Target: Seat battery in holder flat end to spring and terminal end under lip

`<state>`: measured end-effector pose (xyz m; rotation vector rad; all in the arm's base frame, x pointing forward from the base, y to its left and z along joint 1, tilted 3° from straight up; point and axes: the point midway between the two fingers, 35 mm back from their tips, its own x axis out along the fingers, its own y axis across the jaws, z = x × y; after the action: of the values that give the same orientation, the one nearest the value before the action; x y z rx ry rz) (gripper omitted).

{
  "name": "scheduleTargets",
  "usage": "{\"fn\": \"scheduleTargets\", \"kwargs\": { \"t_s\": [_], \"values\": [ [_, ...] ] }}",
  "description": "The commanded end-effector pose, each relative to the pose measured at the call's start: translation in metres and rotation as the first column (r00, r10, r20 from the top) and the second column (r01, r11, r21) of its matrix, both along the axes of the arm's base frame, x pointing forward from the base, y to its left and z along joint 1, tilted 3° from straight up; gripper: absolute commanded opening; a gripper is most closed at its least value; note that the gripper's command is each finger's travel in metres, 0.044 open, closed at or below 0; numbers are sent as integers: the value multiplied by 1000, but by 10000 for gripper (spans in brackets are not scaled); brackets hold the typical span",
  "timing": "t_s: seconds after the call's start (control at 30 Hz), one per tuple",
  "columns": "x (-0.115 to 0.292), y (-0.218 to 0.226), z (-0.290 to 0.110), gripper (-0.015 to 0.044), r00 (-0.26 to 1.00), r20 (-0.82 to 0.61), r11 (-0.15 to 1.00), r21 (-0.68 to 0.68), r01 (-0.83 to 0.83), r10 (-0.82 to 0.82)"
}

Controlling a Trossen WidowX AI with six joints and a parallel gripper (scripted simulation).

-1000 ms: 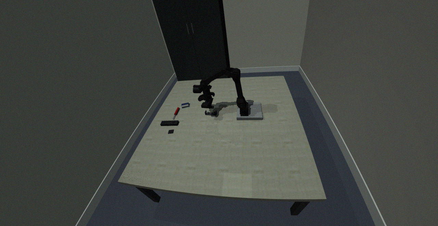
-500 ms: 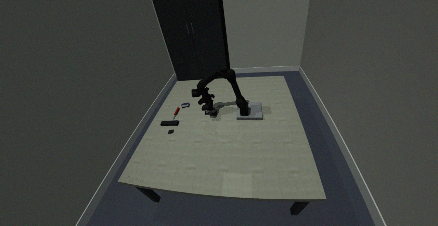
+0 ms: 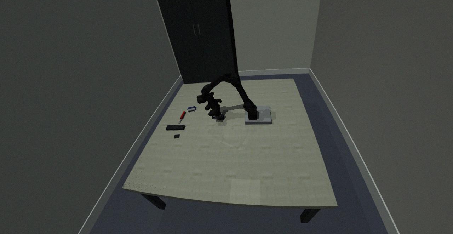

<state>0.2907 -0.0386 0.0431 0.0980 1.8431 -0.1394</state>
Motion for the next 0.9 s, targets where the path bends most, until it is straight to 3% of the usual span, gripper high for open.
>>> {"fn": "scheduleTargets", "kwargs": {
  "t_s": [0.0,0.87],
  "values": [
    [1,0,-1,75,1000,-26,1000,5,6,-6],
    [8,-1,-13,75,980,-200,999,26,18,-12]
  ]
}}
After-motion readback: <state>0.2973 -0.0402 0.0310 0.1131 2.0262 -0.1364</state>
